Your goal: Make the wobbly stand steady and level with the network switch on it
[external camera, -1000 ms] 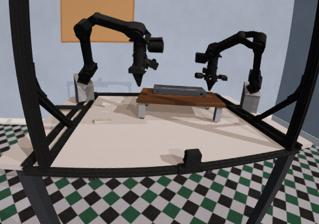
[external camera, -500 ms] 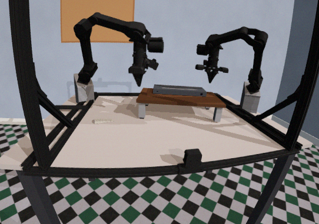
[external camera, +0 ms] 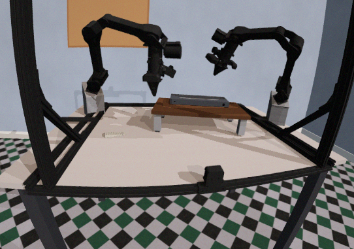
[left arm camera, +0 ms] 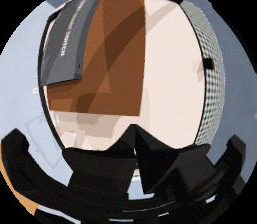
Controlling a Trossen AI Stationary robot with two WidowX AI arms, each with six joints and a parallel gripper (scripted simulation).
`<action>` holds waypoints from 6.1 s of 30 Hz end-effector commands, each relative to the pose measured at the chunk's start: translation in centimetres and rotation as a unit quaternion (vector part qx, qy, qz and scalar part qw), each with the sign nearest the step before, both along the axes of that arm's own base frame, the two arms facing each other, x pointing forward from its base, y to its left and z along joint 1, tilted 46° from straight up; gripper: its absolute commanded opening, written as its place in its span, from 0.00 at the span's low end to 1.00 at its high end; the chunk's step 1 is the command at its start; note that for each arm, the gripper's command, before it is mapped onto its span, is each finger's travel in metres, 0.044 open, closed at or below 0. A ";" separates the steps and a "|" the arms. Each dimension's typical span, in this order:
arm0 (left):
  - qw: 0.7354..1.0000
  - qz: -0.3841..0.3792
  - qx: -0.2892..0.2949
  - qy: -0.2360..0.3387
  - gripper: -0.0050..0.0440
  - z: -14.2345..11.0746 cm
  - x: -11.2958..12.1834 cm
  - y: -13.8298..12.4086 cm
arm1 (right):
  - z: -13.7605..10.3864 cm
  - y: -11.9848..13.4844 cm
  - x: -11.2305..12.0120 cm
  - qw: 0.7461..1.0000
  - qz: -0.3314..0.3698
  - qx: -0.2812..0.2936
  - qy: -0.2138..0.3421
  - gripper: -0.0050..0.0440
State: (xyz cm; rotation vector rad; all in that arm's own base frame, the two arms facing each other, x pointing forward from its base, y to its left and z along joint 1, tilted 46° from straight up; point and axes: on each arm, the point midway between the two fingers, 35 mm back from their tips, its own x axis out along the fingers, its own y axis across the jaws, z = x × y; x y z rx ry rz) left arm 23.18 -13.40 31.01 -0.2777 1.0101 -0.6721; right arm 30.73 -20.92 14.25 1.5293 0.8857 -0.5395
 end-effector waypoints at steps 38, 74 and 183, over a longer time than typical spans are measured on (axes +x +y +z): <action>1.000 0.000 0.000 0.000 0.10 0.0 0.0 0.0 | 26.4 -8.6 3.8 0.812 -0.008 -0.522 -0.259 0.10; 1.000 0.000 0.000 0.000 0.10 0.0 0.0 0.0 | 53.1 -0.6 -7.0 0.427 -0.136 -0.811 -0.376 0.10; 1.000 0.000 0.000 0.000 0.10 0.0 0.0 0.0 | 31.2 12.4 6.8 0.649 0.287 -0.600 -0.370 0.10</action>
